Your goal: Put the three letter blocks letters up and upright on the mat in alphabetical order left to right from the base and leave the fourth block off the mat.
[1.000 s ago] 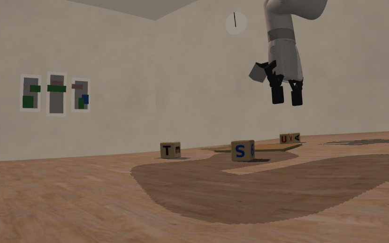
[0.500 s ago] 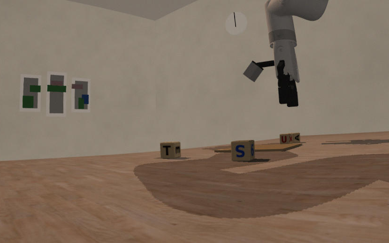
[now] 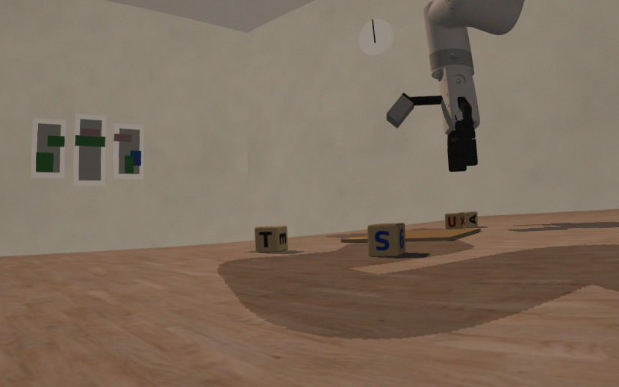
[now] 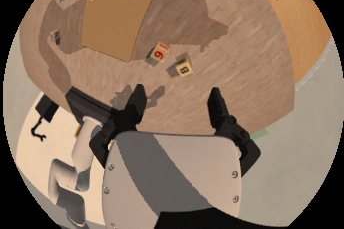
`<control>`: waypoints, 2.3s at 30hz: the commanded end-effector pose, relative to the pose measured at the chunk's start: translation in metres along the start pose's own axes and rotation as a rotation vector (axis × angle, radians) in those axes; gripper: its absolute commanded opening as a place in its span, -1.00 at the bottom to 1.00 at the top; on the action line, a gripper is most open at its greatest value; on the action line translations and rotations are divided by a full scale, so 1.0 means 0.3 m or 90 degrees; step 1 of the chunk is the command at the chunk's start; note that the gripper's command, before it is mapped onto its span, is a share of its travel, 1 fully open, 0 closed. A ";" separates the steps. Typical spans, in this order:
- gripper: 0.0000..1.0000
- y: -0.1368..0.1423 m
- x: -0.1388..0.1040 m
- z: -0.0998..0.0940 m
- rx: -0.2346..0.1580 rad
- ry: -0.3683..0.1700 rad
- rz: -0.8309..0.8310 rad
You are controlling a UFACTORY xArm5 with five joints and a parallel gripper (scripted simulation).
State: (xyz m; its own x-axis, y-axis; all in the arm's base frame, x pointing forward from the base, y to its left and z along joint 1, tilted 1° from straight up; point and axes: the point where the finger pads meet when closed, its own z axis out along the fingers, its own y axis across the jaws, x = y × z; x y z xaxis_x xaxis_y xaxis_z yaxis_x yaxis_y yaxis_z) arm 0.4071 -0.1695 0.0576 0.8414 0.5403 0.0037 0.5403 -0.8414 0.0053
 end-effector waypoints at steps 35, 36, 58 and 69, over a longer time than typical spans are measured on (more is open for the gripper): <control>0.15 0.030 -0.017 0.001 -0.002 0.001 -0.328; 0.15 0.030 -0.017 0.001 -0.002 0.001 -0.328; 0.15 0.030 -0.017 0.001 -0.002 0.001 -0.328; 0.15 0.030 -0.017 0.004 -0.002 0.001 -0.328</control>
State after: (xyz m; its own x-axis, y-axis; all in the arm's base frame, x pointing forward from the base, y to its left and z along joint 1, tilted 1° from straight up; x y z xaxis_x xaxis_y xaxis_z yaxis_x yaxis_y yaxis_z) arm 0.4065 -0.1792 0.0556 0.4662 0.8847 0.0004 0.8847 -0.4662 0.0063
